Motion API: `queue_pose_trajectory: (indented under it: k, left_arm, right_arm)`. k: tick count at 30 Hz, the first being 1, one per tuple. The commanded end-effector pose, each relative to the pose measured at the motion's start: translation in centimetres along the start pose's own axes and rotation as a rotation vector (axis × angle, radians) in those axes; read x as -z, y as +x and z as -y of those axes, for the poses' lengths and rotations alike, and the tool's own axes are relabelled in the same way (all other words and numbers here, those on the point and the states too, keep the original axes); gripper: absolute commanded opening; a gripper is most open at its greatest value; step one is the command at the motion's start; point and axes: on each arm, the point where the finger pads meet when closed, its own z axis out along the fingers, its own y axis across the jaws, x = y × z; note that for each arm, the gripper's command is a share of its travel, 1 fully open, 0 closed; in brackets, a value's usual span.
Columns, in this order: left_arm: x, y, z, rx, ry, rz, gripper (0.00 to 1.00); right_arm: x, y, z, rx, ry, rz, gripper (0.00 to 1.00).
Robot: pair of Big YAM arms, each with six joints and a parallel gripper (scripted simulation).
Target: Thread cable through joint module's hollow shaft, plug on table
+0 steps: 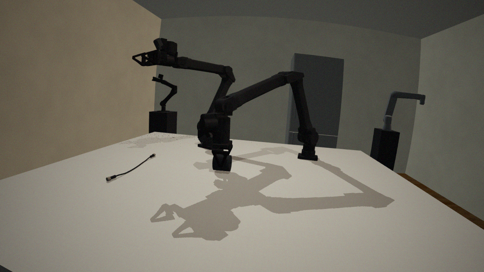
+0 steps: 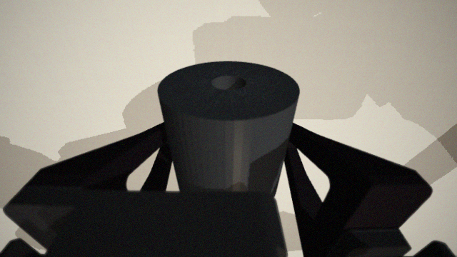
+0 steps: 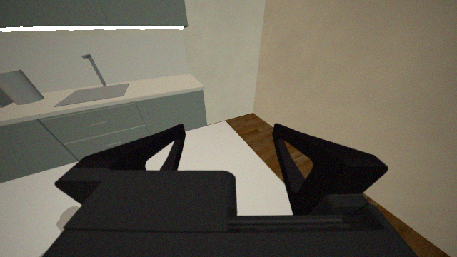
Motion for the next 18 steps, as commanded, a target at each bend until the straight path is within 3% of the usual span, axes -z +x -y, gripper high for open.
queue_pose_trajectory:
  k: [1, 18]
  left_arm:
    - [7.68, -2.63, -2.02, 0.006, -0.106, 0.117, 0.7]
    - [7.68, -2.72, -1.85, 0.004, -0.103, 0.117, 0.7]
  right_arm:
    - [0.25, -1.44, -0.23, 0.006, -0.002, 0.03, 0.96]
    - [0.25, -1.44, -0.23, 0.006, -0.002, 0.03, 0.96]
